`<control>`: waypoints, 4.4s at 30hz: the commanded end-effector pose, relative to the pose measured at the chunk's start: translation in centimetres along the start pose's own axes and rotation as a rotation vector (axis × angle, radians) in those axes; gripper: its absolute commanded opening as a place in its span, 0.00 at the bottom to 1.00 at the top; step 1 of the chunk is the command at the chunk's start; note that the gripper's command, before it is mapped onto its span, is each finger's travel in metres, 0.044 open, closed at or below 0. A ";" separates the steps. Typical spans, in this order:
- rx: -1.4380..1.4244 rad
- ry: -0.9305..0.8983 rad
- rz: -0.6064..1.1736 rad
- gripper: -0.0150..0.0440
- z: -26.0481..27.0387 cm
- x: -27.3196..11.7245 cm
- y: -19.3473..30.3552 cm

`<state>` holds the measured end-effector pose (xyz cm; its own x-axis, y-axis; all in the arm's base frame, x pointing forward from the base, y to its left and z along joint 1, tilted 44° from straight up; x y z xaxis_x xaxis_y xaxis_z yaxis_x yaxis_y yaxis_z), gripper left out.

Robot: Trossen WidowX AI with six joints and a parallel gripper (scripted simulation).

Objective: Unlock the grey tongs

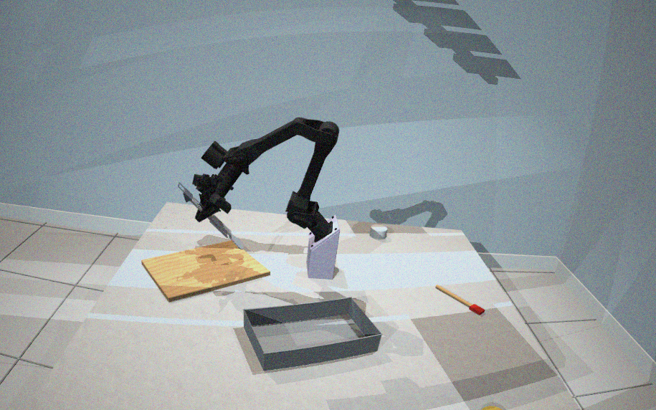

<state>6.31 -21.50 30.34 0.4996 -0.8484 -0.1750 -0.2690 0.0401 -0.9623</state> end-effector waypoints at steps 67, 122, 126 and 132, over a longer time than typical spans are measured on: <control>-0.051 -0.018 -0.110 0.00 0.5 -1.2 -0.3; -0.182 0.077 0.683 0.00 1.5 3.2 1.0; -0.182 0.077 0.683 0.00 1.5 3.7 1.3; -0.183 0.077 0.683 0.00 1.4 4.6 1.8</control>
<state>9.13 -24.33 27.67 0.1074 -0.6977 -0.7083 -0.6350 0.5001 -0.5888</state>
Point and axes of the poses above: the point midway between the two fingers, 35 mm back from their tips, its own x axis out along the fingers, its own z axis across the jaws, y = z × x, the point moved 1 cm from there along -x, back along the fingers, and after that the axes turned 2 degrees about x, right-handed, at the moved point
